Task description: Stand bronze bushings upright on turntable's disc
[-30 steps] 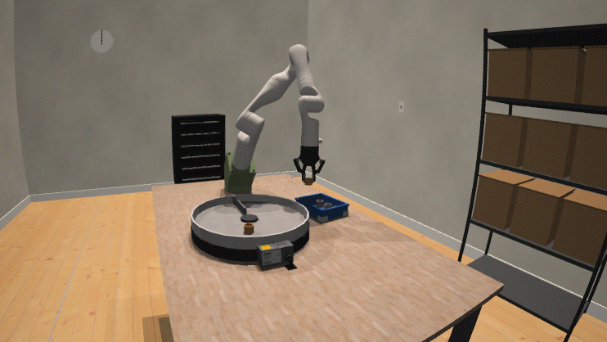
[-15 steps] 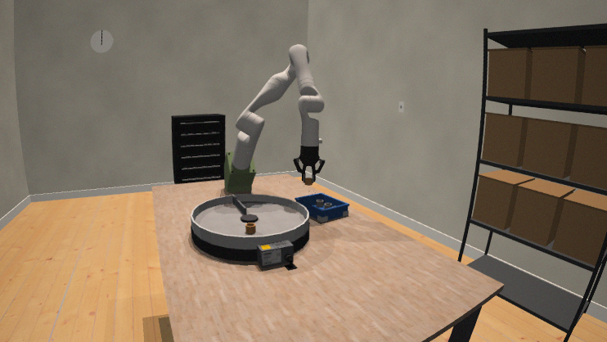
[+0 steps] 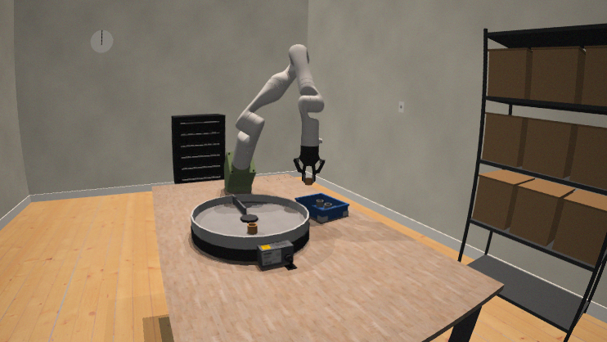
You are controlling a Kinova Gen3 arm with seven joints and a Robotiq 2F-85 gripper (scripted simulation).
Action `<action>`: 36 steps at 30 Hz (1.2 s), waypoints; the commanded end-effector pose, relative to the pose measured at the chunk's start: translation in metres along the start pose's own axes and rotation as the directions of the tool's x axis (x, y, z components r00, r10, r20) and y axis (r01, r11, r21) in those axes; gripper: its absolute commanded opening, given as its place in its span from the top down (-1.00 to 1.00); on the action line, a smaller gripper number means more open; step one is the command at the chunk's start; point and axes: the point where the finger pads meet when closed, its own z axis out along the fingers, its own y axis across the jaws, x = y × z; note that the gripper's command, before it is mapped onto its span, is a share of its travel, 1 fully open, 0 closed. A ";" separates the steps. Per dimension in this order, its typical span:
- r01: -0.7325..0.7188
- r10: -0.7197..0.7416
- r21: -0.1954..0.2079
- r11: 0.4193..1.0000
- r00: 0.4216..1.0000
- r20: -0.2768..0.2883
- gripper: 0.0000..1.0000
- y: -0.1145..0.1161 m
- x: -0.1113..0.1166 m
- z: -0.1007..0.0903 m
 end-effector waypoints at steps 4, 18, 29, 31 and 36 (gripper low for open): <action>0.003 -0.003 -0.018 1.000 1.000 -0.002 1.00 0.004 -0.005 -0.005; 0.020 -0.019 -0.145 0.989 1.000 0.007 1.00 0.026 -0.049 -0.040; 0.024 -0.014 -0.272 0.962 0.999 0.040 1.00 0.028 -0.119 -0.077; 0.022 -0.008 -0.294 0.956 0.999 0.050 1.00 0.023 -0.138 -0.083; 0.012 0.013 -0.328 0.945 0.997 0.075 1.00 -0.002 -0.185 -0.090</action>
